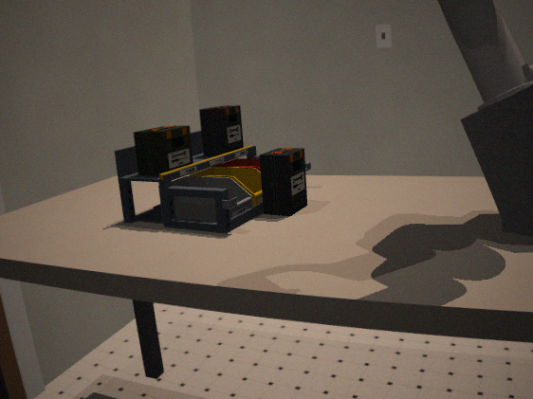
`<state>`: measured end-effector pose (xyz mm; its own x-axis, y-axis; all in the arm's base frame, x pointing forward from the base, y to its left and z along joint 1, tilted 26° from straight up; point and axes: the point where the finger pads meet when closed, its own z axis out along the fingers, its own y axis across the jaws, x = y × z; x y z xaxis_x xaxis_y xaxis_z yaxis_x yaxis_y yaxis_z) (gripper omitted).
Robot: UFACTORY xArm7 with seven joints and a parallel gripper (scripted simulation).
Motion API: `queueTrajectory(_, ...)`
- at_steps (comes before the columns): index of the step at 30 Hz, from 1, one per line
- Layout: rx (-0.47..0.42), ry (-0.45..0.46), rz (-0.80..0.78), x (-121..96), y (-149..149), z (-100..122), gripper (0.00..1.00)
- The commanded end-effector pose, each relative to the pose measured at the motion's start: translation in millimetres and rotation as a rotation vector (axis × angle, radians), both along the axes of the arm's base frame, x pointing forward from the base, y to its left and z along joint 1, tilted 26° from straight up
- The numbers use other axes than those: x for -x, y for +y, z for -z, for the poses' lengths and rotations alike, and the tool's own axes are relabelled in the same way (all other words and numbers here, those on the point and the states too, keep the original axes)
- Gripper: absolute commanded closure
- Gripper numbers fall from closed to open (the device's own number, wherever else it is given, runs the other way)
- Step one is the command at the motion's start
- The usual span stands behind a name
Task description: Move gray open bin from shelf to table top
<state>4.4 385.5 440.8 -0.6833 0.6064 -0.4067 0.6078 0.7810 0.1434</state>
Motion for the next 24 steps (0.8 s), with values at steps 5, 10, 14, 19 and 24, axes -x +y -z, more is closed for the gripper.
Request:
queueTrajectory(5, -0.087, -0.032, 0.186, 0.3, 0.3, -1.0, 0.00)
queueTrajectory(10, -0.108, -0.040, 0.233, 0.3, 0.3, -1.0, 0.00)
queueTrajectory(14, -0.108, -0.040, 0.233, 0.3, 0.3, -1.0, 0.00)
queueTrajectory(19, -0.129, -0.047, 0.280, 0.2, 0.2, -1.1, 0.00)
queueTrajectory(24, -0.213, -0.078, 0.467, 0.3, 0.2, -1.0, 0.00)
